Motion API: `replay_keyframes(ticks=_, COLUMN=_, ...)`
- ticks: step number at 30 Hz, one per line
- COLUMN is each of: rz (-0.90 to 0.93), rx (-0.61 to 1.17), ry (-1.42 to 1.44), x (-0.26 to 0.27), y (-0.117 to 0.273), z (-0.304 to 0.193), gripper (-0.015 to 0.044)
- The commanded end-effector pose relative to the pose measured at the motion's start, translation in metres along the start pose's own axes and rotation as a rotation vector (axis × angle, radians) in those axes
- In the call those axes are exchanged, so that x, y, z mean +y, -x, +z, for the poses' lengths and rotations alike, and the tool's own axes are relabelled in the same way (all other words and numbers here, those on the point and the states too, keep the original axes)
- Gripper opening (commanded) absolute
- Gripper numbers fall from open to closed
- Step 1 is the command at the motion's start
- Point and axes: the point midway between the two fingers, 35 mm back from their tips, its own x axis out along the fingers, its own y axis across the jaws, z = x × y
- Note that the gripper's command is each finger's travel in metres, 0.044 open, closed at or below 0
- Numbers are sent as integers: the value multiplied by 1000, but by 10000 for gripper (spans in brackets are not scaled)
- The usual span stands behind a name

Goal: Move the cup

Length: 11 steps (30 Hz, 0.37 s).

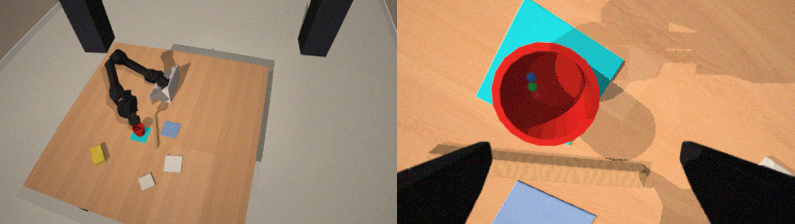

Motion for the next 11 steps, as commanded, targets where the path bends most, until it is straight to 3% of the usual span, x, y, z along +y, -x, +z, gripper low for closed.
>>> replay_keyframes(ticks=1, rz=13, rx=2, ry=-12, x=-1, y=20, z=0, gripper=440)
replay_keyframes(ticks=11, rz=7, rx=-3, ry=-4, x=0, y=16, z=0, gripper=440)
